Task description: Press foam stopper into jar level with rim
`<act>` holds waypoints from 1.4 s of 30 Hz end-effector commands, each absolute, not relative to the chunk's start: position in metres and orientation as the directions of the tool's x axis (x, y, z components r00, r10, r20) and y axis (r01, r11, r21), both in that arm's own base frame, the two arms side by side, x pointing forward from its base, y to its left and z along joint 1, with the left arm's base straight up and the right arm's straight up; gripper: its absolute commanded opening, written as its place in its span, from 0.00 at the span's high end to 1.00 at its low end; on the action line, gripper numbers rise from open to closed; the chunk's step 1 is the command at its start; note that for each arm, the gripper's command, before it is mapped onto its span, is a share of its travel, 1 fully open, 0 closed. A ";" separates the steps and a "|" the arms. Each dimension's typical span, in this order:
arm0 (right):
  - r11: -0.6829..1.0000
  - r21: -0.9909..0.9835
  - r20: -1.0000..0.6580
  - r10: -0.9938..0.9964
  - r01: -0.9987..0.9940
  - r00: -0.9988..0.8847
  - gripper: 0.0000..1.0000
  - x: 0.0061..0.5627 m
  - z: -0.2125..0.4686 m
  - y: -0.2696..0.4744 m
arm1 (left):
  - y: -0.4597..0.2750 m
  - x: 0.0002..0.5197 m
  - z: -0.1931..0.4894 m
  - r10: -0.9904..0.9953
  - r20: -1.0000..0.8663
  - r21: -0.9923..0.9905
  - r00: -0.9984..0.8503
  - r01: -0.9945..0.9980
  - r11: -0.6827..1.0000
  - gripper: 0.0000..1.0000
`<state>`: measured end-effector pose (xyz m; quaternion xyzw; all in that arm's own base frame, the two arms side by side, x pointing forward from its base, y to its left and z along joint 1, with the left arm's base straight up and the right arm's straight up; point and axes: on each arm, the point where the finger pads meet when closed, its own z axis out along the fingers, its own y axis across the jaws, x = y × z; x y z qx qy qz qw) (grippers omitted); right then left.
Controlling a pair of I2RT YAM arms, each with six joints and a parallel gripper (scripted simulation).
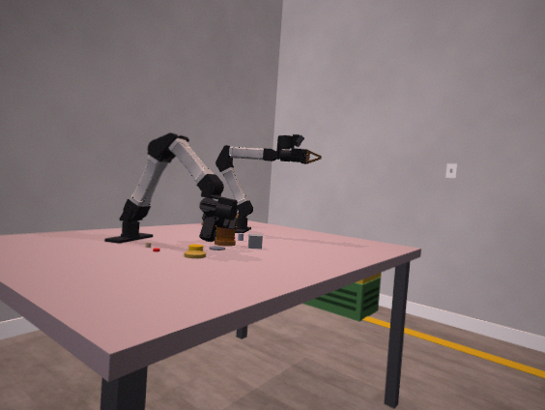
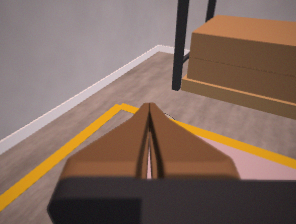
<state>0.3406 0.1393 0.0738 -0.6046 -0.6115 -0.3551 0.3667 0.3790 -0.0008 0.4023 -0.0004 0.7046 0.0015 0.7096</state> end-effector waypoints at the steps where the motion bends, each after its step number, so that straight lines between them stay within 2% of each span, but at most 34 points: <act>1: 0.020 -0.030 0.879 0.476 0.999 0.017 0.02 0.338 0.060 0.143 | 0.001 0.379 0.413 0.007 -1.000 0.006 0.029 -0.009 1.000 1.00; 4: 0.020 -0.031 0.879 0.476 0.999 0.018 0.02 0.338 0.060 0.143 | 0.001 0.379 0.413 0.007 -1.000 0.006 0.029 -0.009 1.000 1.00; 5: 0.020 -0.013 0.879 0.477 1.000 0.002 0.36 0.342 0.063 0.143 | 0.001 0.380 0.409 0.006 -1.000 0.006 0.017 -0.010 1.000 1.00; 15: 0.035 0.084 0.873 0.479 0.996 -0.090 0.36 0.352 0.085 0.144 | -0.001 0.382 0.407 0.001 -1.000 0.001 0.012 -0.001 1.000 1.00; 32: 0.017 0.108 0.875 0.473 0.994 -0.103 0.36 0.357 0.091 0.138 | 0.001 0.381 0.409 -0.005 -1.000 -0.005 0.020 -0.004 1.000 1.00; 42: 0.017 0.108 0.875 0.473 0.994 -0.103 0.36 0.357 0.091 0.138 | -0.046 0.395 0.378 0.182 -0.976 0.167 -0.115 0.129 0.977 1.00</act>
